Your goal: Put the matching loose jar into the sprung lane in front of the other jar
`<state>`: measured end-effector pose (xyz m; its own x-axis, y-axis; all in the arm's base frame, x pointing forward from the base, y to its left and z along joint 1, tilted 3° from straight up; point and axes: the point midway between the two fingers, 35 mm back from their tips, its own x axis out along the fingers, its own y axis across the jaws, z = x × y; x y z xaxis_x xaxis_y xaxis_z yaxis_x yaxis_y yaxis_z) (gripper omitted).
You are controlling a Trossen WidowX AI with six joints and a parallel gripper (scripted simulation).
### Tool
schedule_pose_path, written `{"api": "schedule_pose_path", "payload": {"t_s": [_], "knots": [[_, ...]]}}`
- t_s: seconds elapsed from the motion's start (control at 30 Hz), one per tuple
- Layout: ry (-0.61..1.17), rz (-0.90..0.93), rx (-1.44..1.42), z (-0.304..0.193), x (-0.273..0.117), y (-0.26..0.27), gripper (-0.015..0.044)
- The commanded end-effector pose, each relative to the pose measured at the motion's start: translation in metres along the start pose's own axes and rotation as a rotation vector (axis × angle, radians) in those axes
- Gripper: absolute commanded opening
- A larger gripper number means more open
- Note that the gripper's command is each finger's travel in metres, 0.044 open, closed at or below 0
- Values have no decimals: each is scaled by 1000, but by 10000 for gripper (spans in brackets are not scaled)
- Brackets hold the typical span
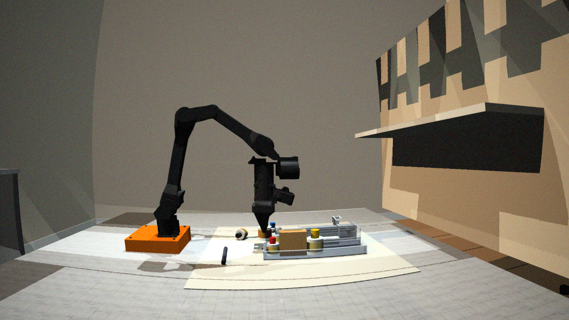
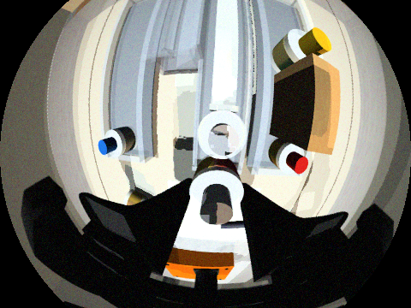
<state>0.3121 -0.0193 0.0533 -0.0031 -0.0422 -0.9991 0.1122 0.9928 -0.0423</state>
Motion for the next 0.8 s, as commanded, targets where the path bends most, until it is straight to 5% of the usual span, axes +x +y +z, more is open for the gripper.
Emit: {"api": "schedule_pose_path", "payload": {"t_s": [0.0, 0.77], "knots": [[-21, -2, -3, 8, -1, 0, 0], [-22, -2, -3, 19, -1, -1, 0]]}}
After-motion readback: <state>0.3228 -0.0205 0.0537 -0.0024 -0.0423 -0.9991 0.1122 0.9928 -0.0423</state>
